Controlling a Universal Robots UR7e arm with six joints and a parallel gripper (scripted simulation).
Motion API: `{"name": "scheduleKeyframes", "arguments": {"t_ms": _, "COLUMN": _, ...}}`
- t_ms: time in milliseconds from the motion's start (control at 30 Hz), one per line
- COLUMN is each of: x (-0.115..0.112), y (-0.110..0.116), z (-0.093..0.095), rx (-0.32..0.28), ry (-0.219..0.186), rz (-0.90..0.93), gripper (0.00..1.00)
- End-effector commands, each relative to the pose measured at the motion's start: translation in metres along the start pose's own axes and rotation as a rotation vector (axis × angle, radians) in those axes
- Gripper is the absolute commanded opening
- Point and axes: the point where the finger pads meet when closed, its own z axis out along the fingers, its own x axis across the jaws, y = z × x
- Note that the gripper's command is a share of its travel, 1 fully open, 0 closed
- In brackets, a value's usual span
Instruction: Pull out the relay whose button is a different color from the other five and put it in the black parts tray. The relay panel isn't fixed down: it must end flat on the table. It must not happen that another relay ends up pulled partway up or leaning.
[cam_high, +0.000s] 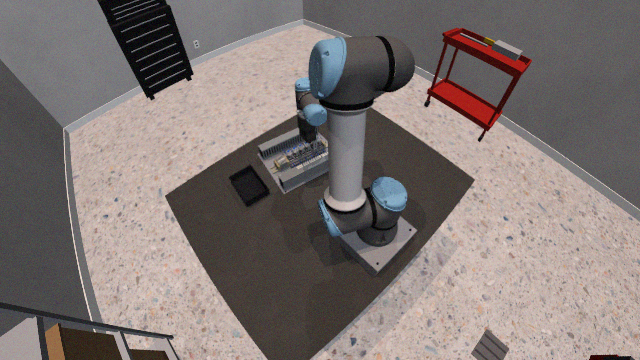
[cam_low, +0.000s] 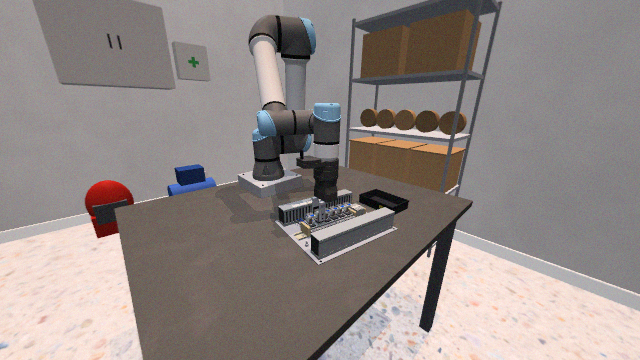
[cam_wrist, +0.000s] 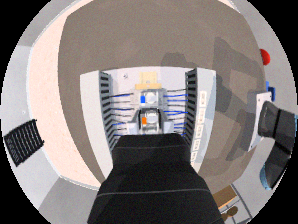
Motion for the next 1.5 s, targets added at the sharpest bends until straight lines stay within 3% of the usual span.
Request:
{"name": "scheduleKeyframes", "arguments": {"t_ms": 0, "x": 0.000, "y": 0.000, "z": 0.001, "rx": 0.001, "ry": 0.007, "rz": 0.000, "gripper": 0.00}}
{"name": "scheduleKeyframes", "arguments": {"t_ms": 933, "x": 0.000, "y": 0.000, "z": -0.005, "rx": 0.001, "ry": 0.007, "rz": 0.000, "gripper": 0.00}}
{"name": "scheduleKeyframes", "arguments": {"t_ms": 1467, "x": -0.001, "y": 0.000, "z": -0.024, "rx": 0.001, "ry": 0.007, "rz": 0.000, "gripper": 0.00}}
